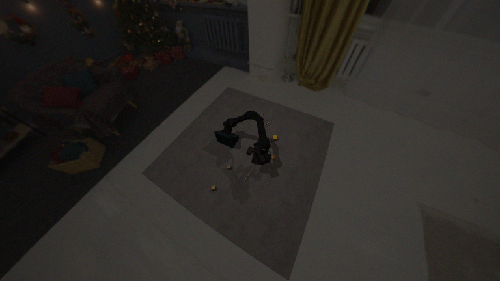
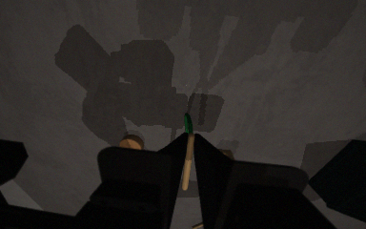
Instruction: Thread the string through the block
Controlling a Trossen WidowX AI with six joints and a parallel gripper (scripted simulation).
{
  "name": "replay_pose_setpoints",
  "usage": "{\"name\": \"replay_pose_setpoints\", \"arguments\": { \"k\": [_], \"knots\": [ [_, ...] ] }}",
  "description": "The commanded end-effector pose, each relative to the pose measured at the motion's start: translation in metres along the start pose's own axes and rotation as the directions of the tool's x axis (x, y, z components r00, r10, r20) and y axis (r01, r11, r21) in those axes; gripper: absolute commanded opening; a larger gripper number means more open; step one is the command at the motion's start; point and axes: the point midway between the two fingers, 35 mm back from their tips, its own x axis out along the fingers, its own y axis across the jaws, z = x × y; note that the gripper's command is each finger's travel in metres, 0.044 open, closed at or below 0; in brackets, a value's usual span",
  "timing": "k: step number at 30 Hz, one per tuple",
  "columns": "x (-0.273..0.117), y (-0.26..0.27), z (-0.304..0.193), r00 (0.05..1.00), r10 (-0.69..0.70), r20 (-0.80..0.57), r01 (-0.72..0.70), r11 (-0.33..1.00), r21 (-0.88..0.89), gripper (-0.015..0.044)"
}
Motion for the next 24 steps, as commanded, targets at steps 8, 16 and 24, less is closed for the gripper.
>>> {"name": "replay_pose_setpoints", "arguments": {
  "k": [8, 16, 24],
  "knots": [
    [-0.005, -0.001, 0.015, 1.0, 0.005, 0.031, -0.005, 1.0, -0.008, 0.0],
    [-0.007, -0.002, 0.024, 0.999, 0.006, 0.046, -0.005, 1.0, -0.008, 0.0],
    [-0.009, -0.004, 0.034, 0.998, 0.006, 0.063, -0.006, 1.0, -0.006, 0.0]
  ]
}}
